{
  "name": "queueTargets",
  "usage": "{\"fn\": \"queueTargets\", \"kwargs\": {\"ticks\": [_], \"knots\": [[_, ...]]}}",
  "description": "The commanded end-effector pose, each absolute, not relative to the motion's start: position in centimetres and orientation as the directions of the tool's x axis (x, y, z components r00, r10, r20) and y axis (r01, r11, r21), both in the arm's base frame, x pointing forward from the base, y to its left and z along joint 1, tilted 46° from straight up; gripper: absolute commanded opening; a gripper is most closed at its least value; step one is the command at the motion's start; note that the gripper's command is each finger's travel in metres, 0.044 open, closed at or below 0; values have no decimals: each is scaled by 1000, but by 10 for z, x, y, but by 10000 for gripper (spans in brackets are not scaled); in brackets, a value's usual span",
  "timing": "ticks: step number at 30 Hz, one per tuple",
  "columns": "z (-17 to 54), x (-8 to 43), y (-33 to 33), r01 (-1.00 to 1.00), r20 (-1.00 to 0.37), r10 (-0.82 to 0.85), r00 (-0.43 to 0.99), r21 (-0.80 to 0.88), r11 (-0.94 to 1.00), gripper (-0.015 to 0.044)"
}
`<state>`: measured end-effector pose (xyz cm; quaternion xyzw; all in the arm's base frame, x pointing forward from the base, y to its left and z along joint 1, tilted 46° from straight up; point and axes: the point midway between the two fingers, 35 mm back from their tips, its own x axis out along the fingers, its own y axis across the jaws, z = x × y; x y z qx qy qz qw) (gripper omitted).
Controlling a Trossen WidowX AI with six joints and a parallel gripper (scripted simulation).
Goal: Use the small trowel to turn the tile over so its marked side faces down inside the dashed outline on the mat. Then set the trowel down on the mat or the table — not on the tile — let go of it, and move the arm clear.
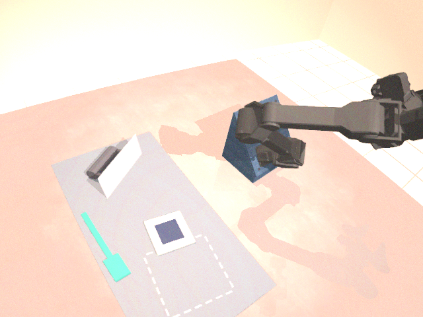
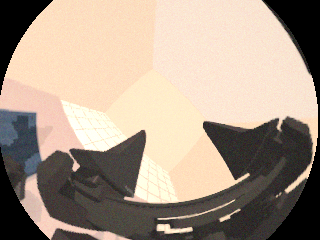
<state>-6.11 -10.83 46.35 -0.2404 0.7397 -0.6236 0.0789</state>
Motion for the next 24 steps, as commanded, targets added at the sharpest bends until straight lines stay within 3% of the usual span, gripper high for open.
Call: {"fn": "queueTargets", "kwargs": {"ticks": [1, 11, 24], "knots": [[464, -62, -108, -256, 183, -452, -873, -961, 106, 374], [462, -108, -65, -136, 124, -252, -960, -990, 32, 111], [463, -152, 6, -27, 22, 31, -999, -987, -160, 100]]}}
